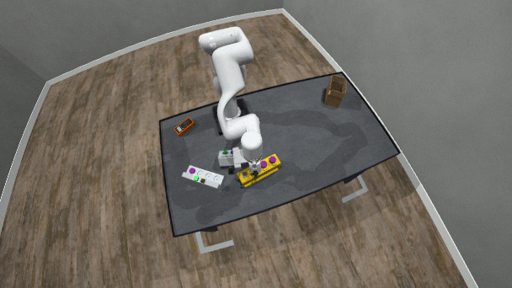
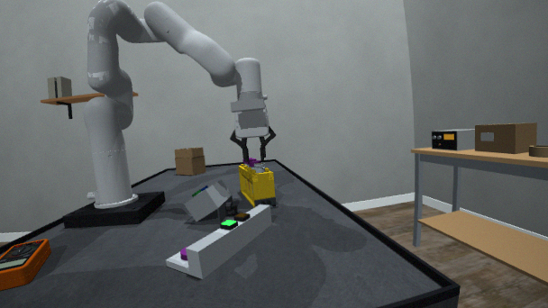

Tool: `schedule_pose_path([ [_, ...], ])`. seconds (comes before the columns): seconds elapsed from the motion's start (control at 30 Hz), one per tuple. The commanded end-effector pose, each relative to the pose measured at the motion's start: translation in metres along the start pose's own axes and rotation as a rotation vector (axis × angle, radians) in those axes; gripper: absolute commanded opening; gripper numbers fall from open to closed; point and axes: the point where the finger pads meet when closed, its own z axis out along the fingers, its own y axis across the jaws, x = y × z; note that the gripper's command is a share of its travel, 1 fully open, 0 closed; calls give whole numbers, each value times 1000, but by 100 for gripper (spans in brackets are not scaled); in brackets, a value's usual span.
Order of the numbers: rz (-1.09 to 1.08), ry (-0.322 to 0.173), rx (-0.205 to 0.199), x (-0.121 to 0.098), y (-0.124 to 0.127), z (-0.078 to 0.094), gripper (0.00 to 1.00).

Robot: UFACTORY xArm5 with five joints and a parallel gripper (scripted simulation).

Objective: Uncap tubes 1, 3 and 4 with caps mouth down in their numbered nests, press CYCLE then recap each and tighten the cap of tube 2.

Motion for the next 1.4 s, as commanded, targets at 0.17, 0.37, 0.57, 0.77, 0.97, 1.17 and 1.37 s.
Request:
schedule_pose_path([
  [0.17, 0, -5, 1, 0, -1, -26, 46],
  [0.37, -83, -5, 1, 8, 1, -33, 46],
  [0.57, -391, -5, 2, 40, 8, -33, 46],
  [0.77, -652, -4, 2, 66, 14, -32, 46],
  [0.97, -927, -4, 2, 93, 19, -32, 46],
  [1.17, -1138, -3, 3, 125, 26, -32, 46],
  [1.37, -1138, -3, 3, 163, 35, -32, 46],
])
